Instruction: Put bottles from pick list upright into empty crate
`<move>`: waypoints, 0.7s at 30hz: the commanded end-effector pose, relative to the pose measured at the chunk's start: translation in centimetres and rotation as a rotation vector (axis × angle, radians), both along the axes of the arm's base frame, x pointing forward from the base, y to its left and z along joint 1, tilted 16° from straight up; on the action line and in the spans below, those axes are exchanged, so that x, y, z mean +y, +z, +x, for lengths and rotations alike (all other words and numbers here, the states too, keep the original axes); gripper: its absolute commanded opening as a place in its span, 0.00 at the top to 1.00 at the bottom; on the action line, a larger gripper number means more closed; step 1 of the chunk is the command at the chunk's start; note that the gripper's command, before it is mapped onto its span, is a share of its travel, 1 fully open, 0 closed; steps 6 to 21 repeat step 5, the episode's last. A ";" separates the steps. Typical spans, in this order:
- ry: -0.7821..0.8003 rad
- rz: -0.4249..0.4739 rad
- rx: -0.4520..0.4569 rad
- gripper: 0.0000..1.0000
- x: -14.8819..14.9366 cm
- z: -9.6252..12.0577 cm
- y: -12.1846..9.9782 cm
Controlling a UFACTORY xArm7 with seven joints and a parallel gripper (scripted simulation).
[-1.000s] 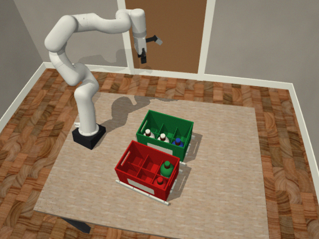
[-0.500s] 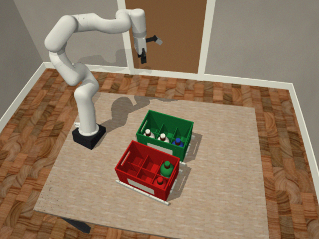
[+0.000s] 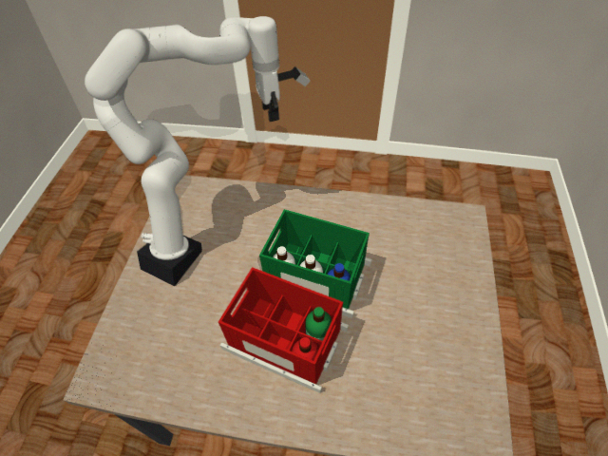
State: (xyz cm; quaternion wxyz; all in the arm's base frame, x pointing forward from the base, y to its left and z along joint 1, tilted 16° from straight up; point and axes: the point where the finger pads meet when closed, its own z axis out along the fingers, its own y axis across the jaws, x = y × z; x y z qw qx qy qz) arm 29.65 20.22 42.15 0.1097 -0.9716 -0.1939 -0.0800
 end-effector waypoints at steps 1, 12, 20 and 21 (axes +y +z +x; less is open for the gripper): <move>-0.001 0.001 -0.003 0.35 0.0 0.0 0.2; -0.001 0.001 -0.003 0.35 0.0 0.0 0.2; -0.001 0.001 -0.003 0.35 0.0 0.0 0.2; -0.001 0.001 -0.003 0.35 0.0 0.0 0.2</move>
